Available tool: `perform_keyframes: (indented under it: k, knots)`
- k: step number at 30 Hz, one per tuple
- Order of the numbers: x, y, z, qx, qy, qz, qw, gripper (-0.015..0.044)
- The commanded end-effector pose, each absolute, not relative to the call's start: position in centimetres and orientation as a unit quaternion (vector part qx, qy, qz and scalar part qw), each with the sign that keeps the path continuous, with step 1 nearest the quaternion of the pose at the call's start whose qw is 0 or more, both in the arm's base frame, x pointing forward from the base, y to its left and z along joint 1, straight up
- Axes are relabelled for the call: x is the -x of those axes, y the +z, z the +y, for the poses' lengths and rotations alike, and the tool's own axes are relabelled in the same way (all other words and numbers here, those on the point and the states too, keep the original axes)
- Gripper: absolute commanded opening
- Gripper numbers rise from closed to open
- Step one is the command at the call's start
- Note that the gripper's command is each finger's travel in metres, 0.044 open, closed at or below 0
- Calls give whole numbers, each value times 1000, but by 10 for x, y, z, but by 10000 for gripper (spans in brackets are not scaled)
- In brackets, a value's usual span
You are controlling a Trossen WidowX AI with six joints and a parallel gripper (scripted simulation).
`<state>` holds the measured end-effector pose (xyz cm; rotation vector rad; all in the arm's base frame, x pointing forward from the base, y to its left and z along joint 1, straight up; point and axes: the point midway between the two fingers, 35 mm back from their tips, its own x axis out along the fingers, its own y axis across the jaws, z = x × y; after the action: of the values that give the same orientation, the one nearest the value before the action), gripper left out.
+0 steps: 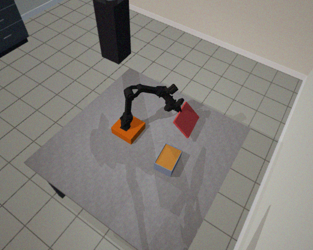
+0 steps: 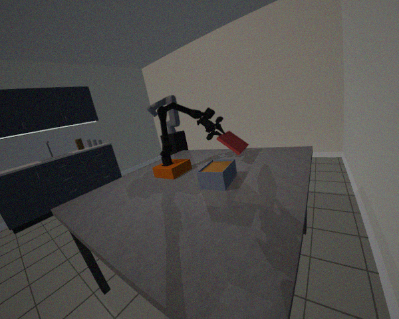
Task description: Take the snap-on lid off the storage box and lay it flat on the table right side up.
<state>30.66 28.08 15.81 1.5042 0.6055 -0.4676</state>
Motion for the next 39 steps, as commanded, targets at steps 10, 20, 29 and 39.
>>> perform_keyframes:
  k: [10,20,29,39]
  knots:
    - [-307,148,280,-667,-208,263,665,0]
    - [-307,140,280,-667,-208,263,665,0]
    - [-307,132,280,-667,-208,263,665,0]
    - [-308,124,280,-667,-208,263,665,0]
